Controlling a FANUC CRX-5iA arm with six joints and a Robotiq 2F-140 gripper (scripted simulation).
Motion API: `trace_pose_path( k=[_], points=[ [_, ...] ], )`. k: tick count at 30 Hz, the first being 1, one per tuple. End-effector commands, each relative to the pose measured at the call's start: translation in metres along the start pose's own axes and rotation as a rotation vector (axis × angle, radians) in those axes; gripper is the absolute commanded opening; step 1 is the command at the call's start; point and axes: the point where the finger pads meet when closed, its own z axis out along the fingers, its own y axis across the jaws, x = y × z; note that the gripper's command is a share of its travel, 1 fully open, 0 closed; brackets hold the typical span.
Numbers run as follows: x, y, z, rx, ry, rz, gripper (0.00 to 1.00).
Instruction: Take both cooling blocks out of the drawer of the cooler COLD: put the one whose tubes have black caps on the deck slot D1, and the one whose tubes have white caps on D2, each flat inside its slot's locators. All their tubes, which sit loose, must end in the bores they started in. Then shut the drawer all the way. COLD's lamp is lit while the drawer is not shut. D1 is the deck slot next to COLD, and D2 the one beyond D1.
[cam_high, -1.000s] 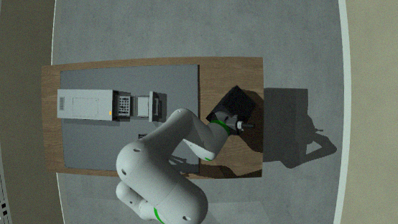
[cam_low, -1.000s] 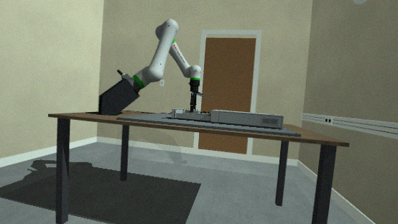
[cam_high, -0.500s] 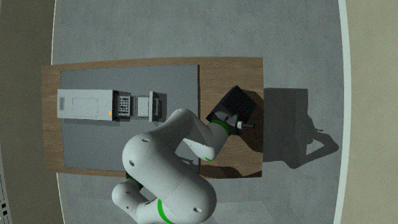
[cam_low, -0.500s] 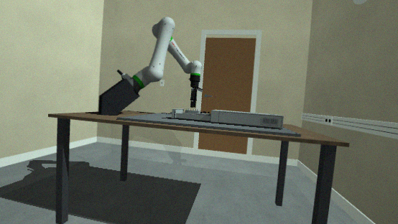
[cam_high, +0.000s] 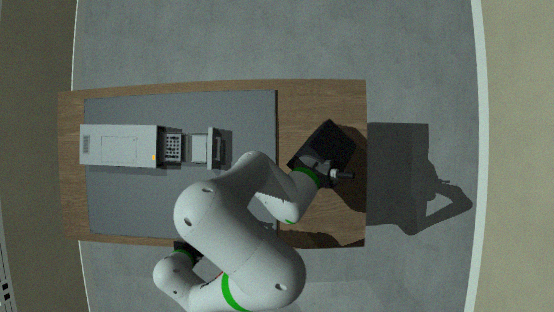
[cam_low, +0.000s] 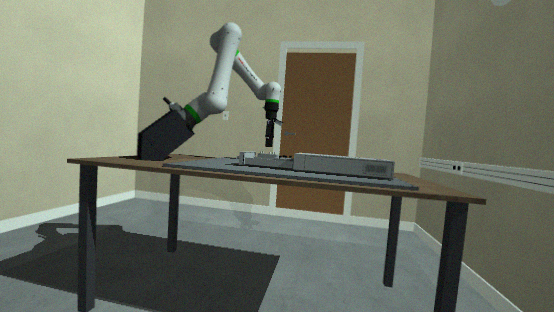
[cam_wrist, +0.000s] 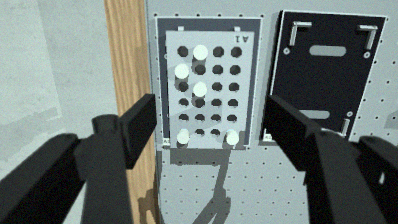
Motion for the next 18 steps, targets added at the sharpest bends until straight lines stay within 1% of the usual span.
trace_pose_path(
  k=[1,18],
  points=[
    [0.001,0.0,-0.003,0.001,0.001,0.0,0.66],
    [0.001,0.0,-0.024,0.001,0.001,0.0,0.66]
  ],
)
